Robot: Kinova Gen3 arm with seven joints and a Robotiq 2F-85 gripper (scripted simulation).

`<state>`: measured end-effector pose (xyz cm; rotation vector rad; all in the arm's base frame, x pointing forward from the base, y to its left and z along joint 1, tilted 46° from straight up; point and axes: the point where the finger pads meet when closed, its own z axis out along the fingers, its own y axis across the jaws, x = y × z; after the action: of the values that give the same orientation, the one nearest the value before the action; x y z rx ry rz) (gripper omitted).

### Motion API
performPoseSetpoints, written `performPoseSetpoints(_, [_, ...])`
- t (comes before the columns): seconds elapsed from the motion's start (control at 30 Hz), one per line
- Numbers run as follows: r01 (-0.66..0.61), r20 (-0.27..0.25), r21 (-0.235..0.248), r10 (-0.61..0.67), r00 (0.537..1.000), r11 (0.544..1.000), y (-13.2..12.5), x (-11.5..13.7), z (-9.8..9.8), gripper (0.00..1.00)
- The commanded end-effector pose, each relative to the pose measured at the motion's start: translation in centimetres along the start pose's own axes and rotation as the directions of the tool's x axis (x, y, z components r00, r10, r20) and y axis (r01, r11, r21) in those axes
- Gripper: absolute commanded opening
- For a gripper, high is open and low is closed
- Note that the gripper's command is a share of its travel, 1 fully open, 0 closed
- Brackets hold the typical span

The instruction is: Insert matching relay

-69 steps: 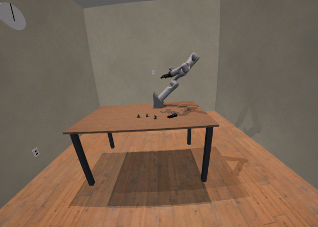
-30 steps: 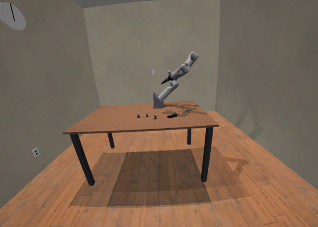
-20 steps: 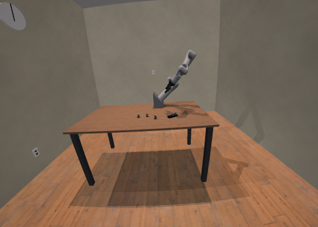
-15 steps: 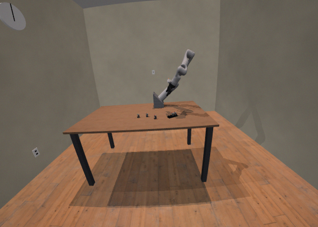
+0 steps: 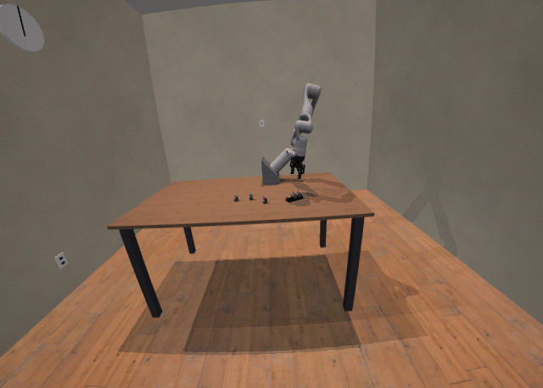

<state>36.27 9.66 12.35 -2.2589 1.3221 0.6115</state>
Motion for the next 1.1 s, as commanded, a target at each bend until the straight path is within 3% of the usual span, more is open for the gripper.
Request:
performPoseSetpoints(0.0, [0.013, 0.047, 0.036, -0.014, 0.999, 0.999, -1.2, 0.1, 0.9, 1.00])
performPoseSetpoints(0.27, [0.073, 0.095, 0.151, -0.088, 0.992, 0.986, -5.1, -0.2, 1.5, 1.00])
performPoseSetpoints(0.63, [0.084, 0.103, 0.177, -0.103, 0.989, 0.981, -6.0, -0.3, 1.6, 1.00])
performPoseSetpoints(0.67, [0.084, 0.103, 0.177, -0.103, 0.989, 0.981, -6.0, -0.3, 1.6, 0.00])
performPoseSetpoints(1.07, [0.084, 0.103, 0.177, -0.103, 0.989, 0.981, -6.0, -0.3, 1.6, 0.00])
